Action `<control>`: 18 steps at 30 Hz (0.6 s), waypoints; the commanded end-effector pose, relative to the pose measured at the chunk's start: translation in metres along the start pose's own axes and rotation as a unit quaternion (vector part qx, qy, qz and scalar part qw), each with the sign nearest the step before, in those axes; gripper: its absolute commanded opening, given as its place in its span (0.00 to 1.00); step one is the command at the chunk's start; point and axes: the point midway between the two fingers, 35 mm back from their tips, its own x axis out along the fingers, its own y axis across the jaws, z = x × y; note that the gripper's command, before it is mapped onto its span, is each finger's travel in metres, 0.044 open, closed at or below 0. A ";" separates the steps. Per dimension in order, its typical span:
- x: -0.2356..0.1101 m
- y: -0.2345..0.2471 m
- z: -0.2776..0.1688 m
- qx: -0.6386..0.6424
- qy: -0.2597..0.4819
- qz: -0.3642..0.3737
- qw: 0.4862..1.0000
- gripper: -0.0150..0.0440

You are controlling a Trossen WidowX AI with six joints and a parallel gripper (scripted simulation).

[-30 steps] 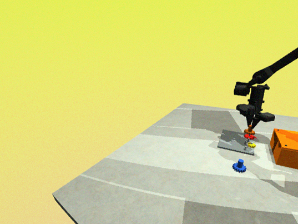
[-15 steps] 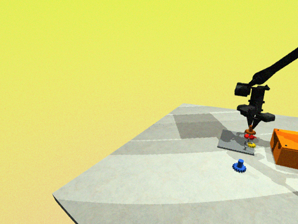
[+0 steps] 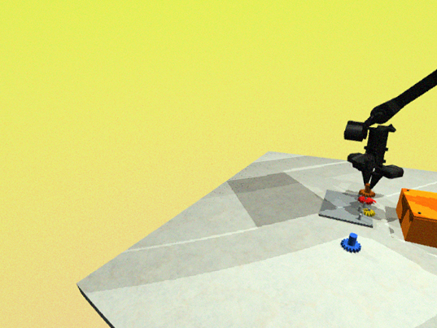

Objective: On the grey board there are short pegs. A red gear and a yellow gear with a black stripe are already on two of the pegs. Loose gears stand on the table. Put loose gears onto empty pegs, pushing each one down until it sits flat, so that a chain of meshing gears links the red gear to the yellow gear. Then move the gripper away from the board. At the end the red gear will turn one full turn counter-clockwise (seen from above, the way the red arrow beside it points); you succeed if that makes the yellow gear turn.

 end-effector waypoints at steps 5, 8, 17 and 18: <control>0.008 0.000 0.000 -0.047 -0.001 0.001 0.999 0.25; 0.012 0.001 0.000 -0.068 -0.001 0.001 0.998 0.25; 0.025 0.000 0.000 -0.069 -0.001 0.001 0.998 0.25; 0.027 0.000 0.000 -0.063 -0.001 0.001 0.998 0.25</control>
